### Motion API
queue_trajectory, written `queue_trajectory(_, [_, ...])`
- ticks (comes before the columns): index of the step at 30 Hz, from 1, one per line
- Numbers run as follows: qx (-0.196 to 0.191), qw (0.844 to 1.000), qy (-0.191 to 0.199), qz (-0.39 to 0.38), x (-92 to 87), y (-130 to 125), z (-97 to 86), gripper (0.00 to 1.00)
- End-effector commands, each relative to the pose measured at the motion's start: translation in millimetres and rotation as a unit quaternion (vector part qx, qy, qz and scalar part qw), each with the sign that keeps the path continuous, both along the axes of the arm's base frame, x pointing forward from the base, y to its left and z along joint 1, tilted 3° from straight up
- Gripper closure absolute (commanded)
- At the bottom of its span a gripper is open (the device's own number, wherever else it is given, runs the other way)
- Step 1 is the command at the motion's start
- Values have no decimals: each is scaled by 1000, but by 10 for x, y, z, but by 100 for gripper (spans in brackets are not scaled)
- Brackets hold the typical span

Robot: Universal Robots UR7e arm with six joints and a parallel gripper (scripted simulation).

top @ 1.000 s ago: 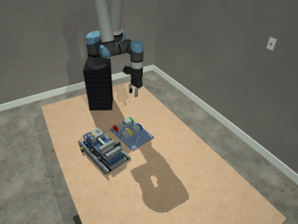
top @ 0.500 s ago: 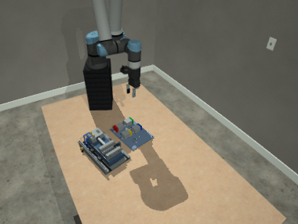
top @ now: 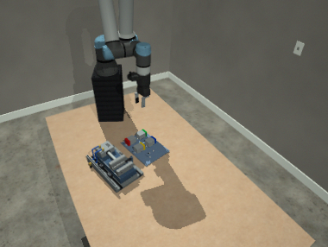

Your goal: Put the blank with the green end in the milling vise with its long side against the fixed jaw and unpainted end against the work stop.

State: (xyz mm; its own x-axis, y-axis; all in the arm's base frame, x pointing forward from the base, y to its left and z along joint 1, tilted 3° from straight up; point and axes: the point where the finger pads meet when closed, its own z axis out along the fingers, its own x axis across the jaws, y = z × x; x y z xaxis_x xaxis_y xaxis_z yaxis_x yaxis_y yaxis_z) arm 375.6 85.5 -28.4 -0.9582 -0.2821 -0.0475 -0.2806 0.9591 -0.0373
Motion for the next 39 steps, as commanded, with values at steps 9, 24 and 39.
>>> queue_trajectory(9, [0, 1000, 0, 0, 93, -195, 118, 0])
queue_trajectory(24, [0, 1000, 0, 0, 58, -119, 74, 0])
queue_trajectory(39, [0, 1000, 0, 0, 39, -76, 49, 0])
